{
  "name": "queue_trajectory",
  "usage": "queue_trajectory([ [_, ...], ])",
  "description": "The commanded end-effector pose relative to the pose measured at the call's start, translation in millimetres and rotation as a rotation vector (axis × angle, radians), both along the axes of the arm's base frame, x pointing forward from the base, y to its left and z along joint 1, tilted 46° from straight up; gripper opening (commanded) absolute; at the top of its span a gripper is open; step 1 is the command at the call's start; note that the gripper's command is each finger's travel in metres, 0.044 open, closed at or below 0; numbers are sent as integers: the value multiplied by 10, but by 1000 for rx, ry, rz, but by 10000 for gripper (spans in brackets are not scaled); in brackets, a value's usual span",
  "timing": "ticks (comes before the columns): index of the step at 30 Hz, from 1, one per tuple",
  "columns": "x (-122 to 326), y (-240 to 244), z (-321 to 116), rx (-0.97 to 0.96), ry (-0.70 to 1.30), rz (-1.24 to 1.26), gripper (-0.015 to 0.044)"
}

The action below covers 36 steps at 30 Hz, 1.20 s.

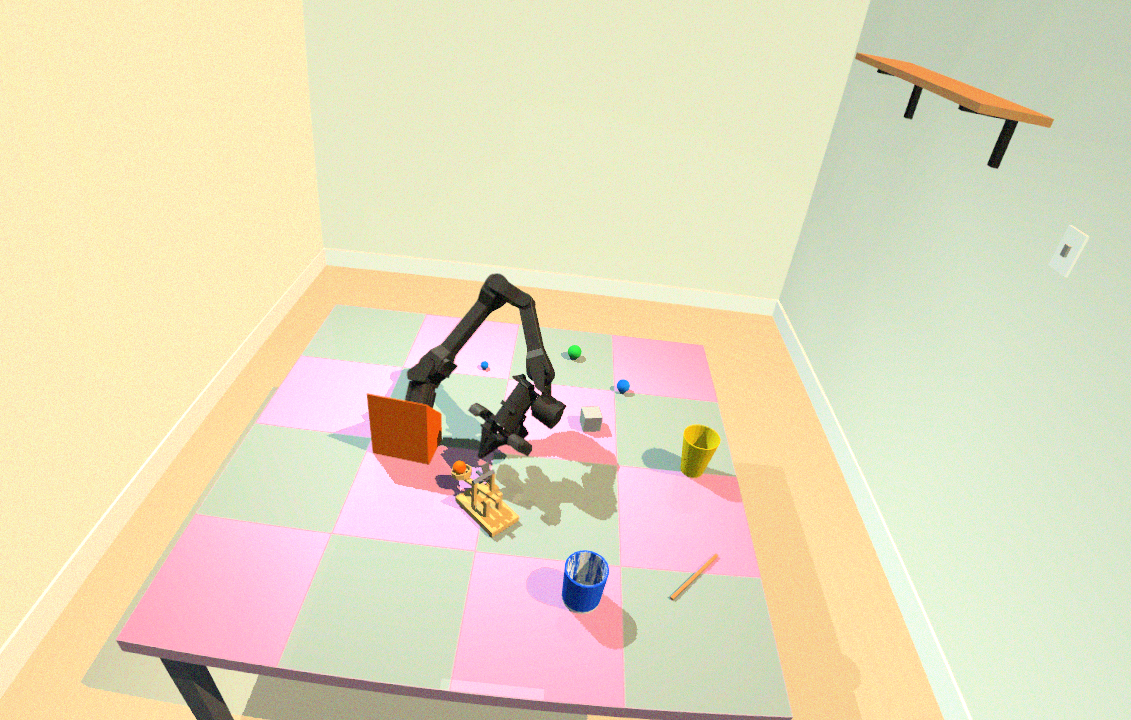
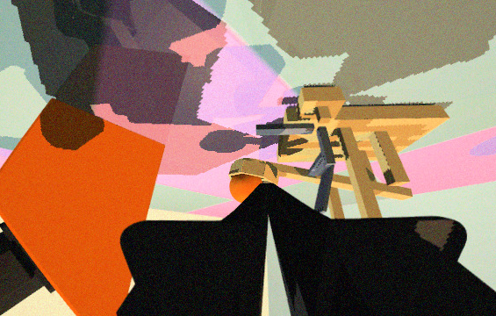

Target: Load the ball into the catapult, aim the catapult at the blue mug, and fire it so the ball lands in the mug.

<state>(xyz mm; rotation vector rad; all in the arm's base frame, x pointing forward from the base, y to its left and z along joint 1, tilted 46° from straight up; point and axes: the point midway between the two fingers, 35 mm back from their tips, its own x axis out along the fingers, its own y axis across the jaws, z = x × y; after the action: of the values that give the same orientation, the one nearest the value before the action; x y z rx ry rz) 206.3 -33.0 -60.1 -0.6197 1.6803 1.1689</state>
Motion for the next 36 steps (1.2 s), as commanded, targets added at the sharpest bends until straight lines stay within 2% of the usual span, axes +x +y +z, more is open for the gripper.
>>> queue_trajectory([
  [1, -8, 42, -39, 2, 2, -8, 0],
  [28, -70, 362, -331, 5, 6, -8, 0],
  [32, -77, 514, -480, 6, 8, -8, 0],
  [36, -23, 473, -396, 5, 6, -7, 0],
])
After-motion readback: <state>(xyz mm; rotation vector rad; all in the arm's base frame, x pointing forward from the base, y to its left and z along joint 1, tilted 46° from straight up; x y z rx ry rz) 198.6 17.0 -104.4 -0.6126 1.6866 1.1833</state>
